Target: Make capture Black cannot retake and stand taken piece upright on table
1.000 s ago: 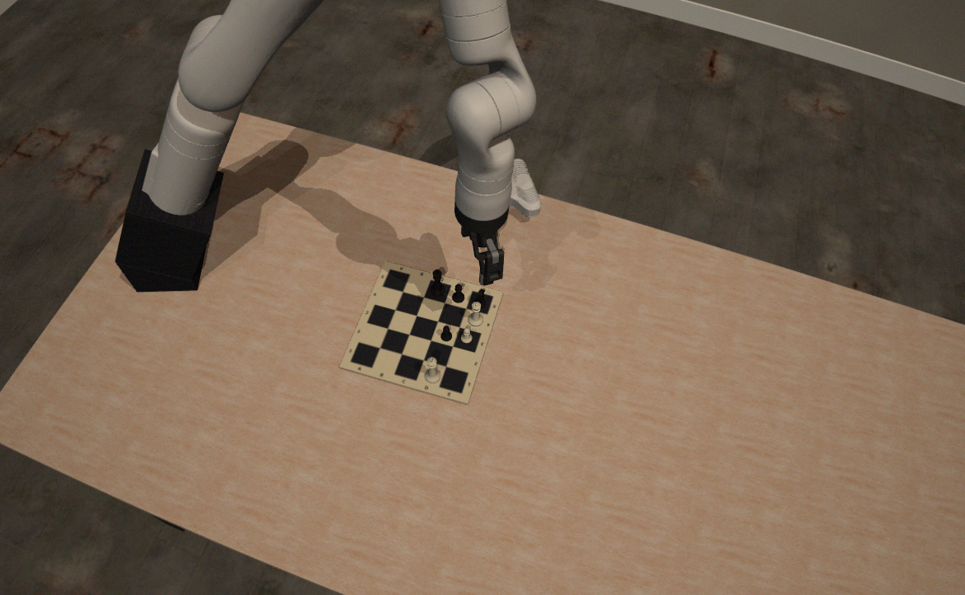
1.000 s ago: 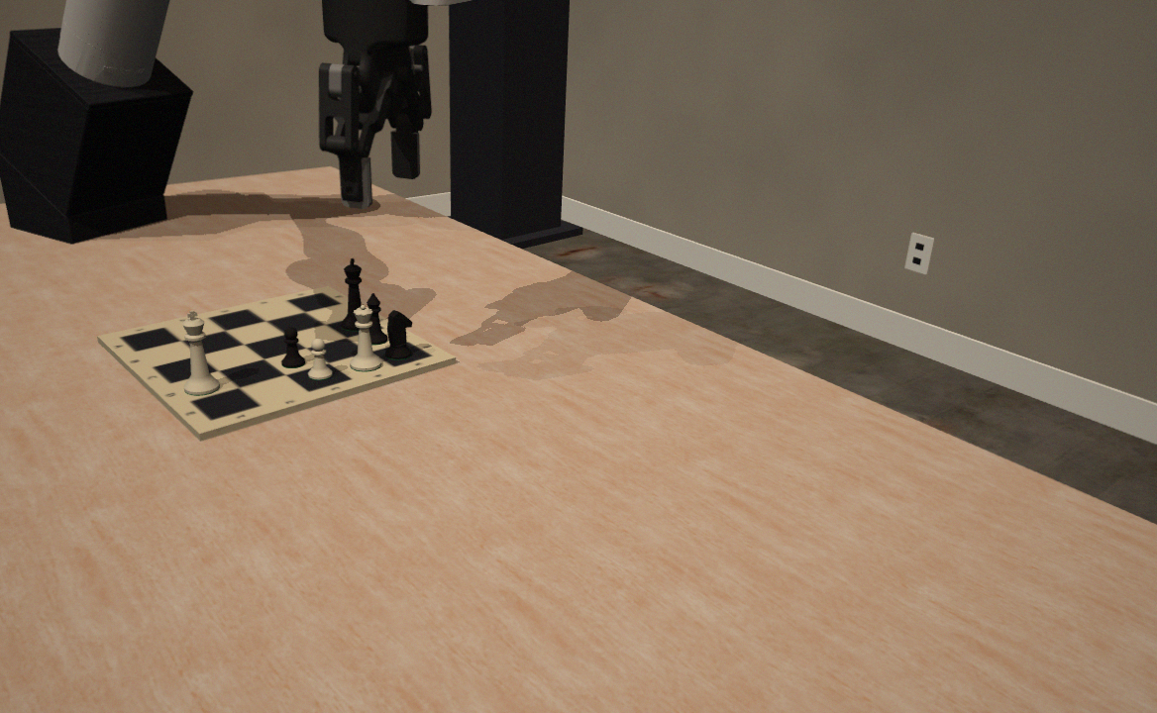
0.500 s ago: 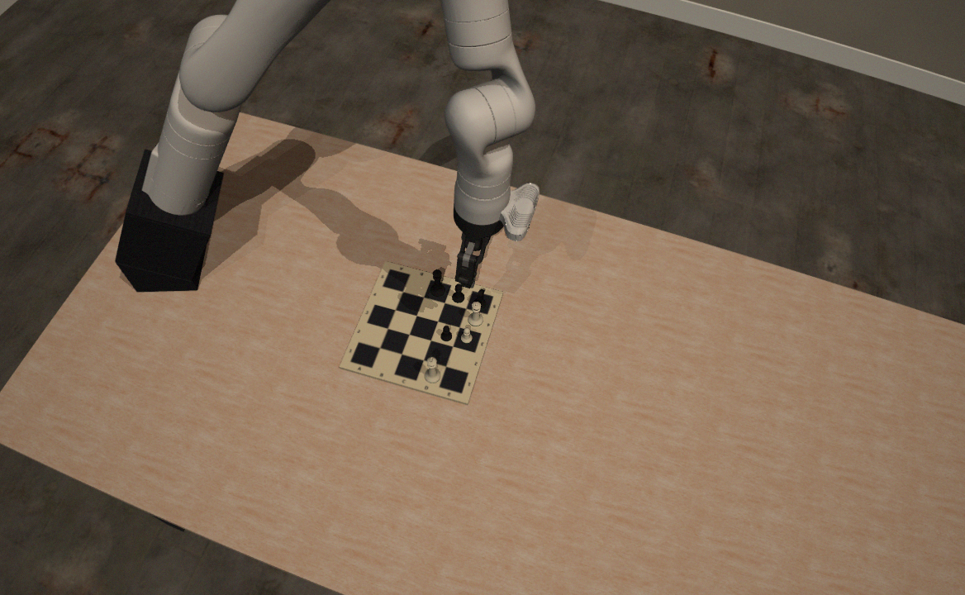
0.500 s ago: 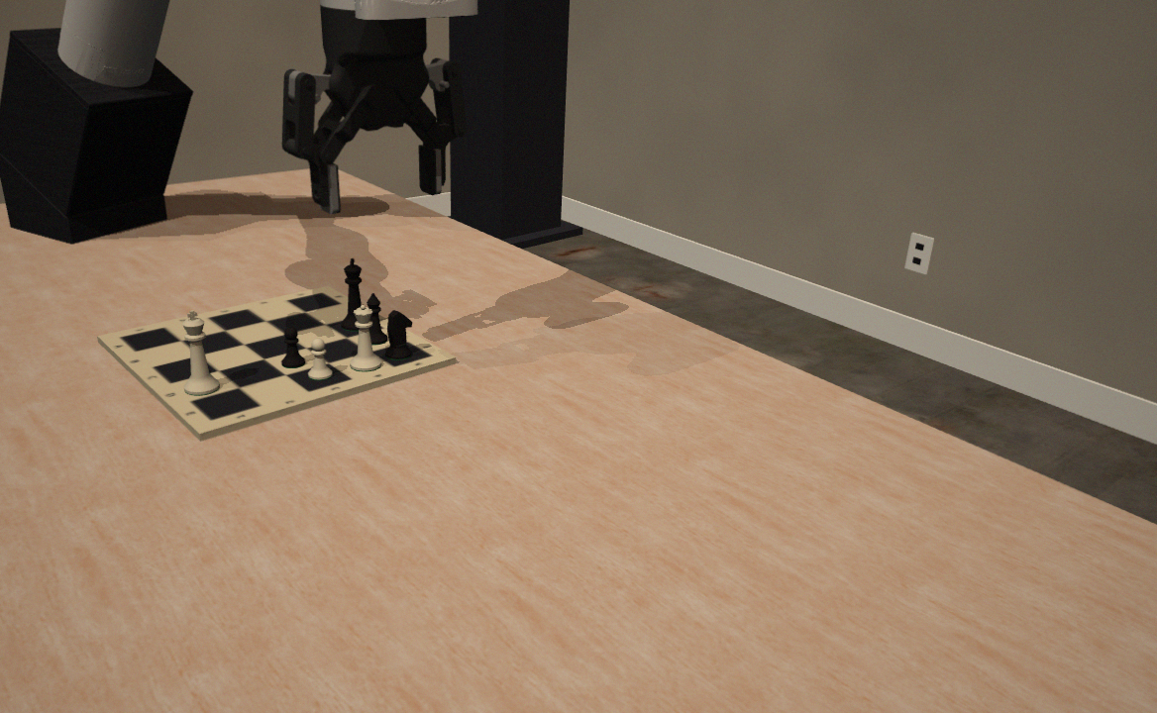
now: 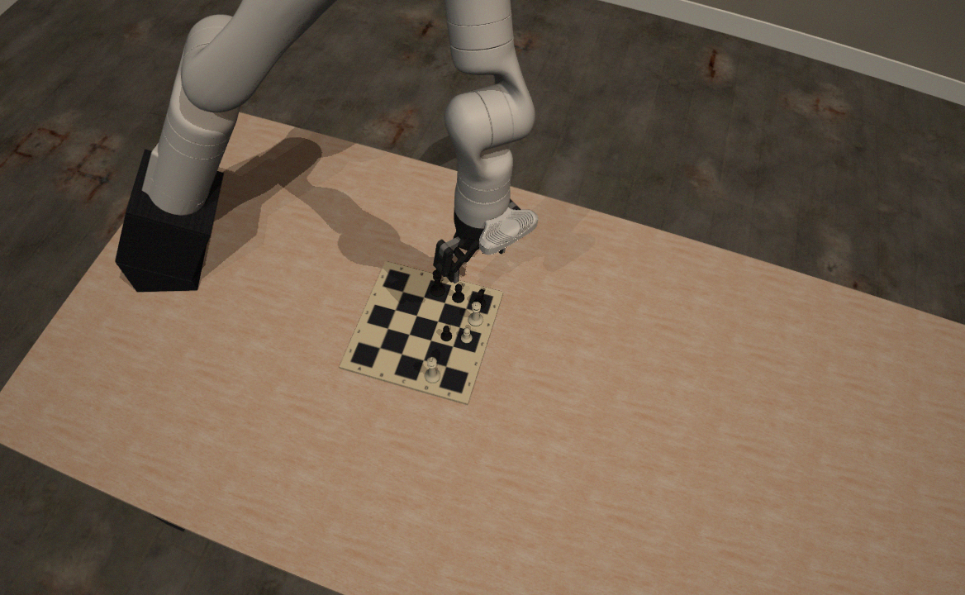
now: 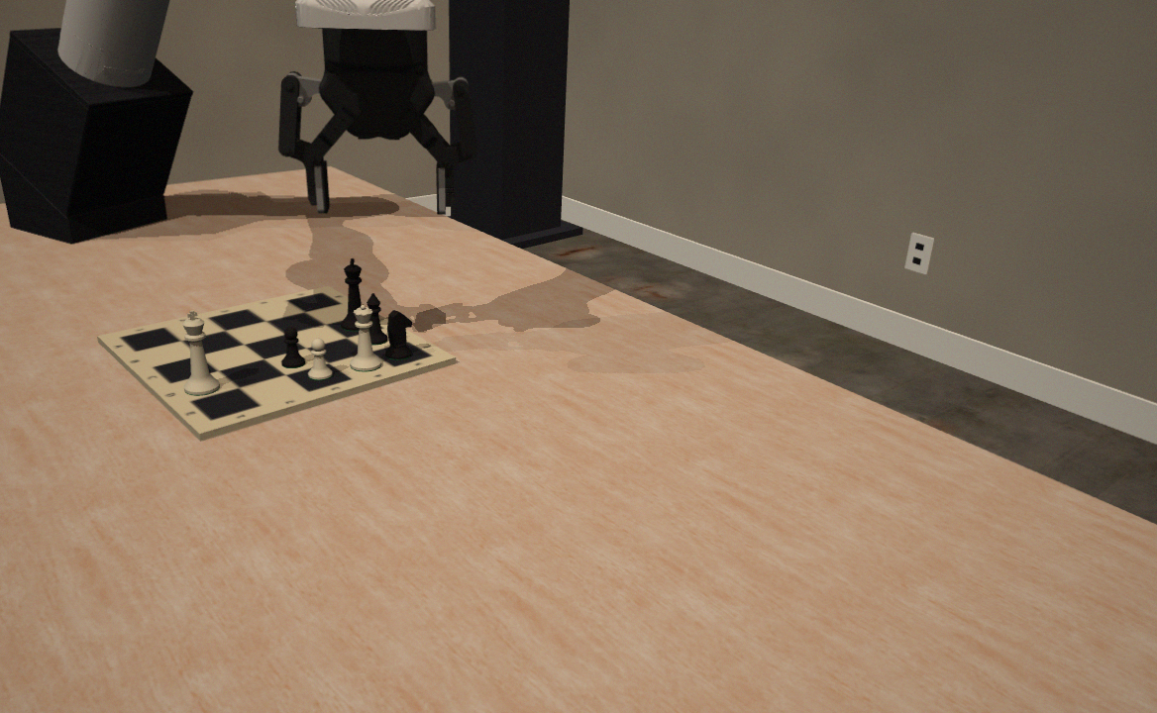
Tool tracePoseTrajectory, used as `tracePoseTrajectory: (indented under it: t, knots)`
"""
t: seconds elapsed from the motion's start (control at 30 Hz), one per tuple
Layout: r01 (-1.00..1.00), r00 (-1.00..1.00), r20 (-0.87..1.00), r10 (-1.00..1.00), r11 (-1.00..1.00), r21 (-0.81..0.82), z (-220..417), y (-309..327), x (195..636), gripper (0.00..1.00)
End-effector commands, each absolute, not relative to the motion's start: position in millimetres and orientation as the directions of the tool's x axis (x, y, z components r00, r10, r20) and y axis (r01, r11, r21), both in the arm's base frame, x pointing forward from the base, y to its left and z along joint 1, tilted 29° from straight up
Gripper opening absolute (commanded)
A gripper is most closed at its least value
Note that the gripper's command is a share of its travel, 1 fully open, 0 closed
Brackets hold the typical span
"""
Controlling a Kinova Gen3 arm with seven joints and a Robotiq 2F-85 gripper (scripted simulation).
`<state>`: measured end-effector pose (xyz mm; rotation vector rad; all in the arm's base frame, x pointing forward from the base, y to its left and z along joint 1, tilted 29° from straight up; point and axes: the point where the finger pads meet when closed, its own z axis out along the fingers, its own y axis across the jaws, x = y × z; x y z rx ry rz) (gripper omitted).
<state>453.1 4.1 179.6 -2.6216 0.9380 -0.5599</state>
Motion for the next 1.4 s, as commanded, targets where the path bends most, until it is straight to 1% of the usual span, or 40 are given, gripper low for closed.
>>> tracePoseTrajectory:
  t: [0.0,0.03,0.3,0.53,0.6,0.83,1.07,1.37]
  knots:
    - [-0.564,0.696,0.24,-0.677,-0.722,-0.401,178,8,453,1.0]
    - [-0.564,0.696,0.24,-0.677,-0.722,-0.401,178,8,453,1.0]
    - [-0.747,0.489,0.113,-0.865,-0.482,-0.458,176,8,456,1.0]
    - [-0.836,0.305,0.012,-0.952,-0.273,-0.477,175,8,459,1.0]
    - [-0.836,0.305,0.012,-0.952,-0.273,-0.477,175,8,459,1.0]
    - [-0.874,0.145,-0.071,-0.987,-0.094,-0.477,175,8,462,1.0]
    - [-0.883,0.027,-0.131,-0.991,0.038,-0.468,175,8,464,1.0]
    - [-0.88,-0.049,-0.169,-0.984,0.122,-0.459,175,8,465,1.0]
